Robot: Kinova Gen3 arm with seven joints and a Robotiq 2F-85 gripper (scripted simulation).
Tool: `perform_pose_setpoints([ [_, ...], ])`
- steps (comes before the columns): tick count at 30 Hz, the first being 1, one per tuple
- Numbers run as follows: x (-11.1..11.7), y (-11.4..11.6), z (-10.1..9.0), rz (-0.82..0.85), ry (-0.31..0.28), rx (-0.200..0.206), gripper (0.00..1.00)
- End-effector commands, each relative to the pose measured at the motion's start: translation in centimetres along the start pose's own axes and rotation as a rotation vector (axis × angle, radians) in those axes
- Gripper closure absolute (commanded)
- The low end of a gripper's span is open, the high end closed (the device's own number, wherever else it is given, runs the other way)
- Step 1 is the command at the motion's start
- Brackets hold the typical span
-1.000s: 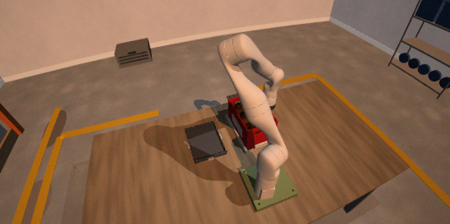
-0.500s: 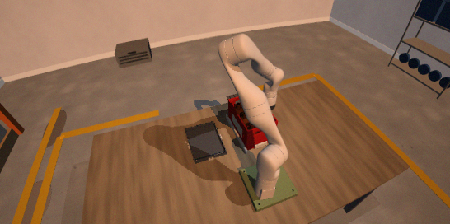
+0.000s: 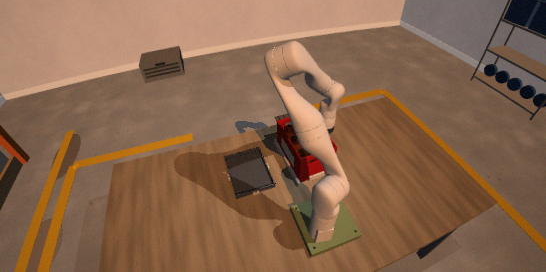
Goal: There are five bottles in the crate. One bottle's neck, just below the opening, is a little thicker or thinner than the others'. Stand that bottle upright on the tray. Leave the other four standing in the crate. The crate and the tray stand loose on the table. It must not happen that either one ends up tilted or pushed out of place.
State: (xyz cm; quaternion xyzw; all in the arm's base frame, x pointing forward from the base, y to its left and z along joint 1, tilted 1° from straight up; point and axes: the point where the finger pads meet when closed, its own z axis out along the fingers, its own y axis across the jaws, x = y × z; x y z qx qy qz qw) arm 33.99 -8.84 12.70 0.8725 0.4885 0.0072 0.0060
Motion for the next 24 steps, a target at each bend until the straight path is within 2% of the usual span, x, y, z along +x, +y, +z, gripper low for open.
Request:
perform_pose_setpoints([
  [1,0.0,0.0,-0.1,0.000,0.001,-0.001,0.36],
  [15,0.0,0.0,-2.2,0.000,0.001,-0.001,0.36],
  [24,0.0,0.0,-5.3,0.000,0.001,-0.001,0.36],
])
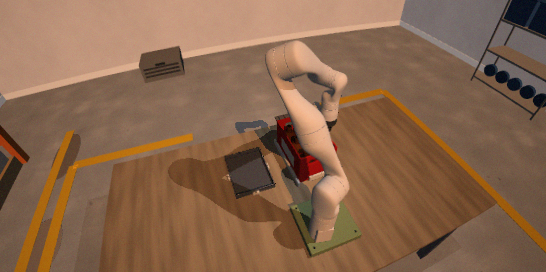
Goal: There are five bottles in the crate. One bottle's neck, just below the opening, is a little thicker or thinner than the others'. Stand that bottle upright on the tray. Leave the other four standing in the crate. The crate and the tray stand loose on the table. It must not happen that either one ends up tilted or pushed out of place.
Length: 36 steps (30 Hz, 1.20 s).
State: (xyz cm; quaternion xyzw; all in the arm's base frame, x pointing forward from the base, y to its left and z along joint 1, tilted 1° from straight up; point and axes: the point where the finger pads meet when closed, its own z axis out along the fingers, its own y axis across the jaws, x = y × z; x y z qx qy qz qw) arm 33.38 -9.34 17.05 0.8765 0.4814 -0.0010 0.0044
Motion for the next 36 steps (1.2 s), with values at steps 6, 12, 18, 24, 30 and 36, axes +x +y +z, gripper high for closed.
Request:
perform_pose_setpoints([
  [6,0.7,0.2,-2.8,-0.016,0.014,-0.012,0.36],
  [12,0.7,0.2,-3.7,-0.016,0.014,-0.012,0.36],
  [18,0.7,0.1,-4.3,-0.016,0.014,-0.012,0.36],
  [24,0.7,0.1,-4.4,-0.016,0.014,-0.012,1.00],
  [30,0.7,0.1,-4.4,-0.016,0.014,-0.012,1.00],
  [36,0.7,0.1,-4.4,-0.016,0.014,-0.012,1.00],
])
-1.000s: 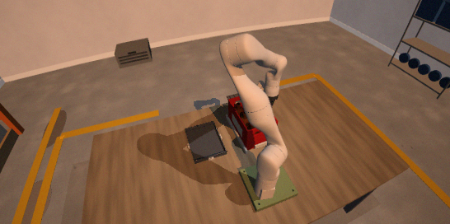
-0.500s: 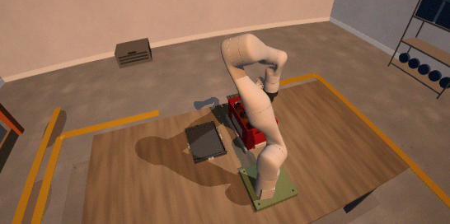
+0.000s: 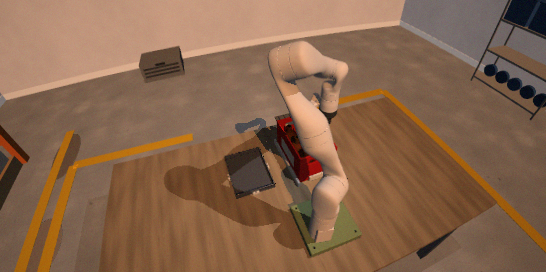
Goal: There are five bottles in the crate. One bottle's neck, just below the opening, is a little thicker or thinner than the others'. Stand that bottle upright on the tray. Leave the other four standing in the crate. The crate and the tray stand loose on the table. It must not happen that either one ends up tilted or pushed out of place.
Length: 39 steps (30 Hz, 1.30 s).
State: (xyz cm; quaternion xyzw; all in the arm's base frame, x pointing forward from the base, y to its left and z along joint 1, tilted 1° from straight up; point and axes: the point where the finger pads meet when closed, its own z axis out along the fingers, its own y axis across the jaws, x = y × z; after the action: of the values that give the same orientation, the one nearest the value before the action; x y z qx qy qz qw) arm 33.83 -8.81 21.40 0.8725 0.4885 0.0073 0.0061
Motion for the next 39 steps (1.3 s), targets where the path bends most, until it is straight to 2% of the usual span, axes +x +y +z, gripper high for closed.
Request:
perform_pose_setpoints([
  [1,0.0,0.0,0.0,0.000,0.001,-0.001,1.00],
  [25,0.2,-0.2,0.0,0.000,0.000,-0.001,1.00],
  [28,1.4,-1.1,-0.1,0.000,0.000,-0.002,1.00],
  [34,4.7,-4.7,0.0,0.000,0.000,-0.002,1.00],
  [39,5.7,-6.0,0.0,0.000,0.001,-0.001,1.00],
])
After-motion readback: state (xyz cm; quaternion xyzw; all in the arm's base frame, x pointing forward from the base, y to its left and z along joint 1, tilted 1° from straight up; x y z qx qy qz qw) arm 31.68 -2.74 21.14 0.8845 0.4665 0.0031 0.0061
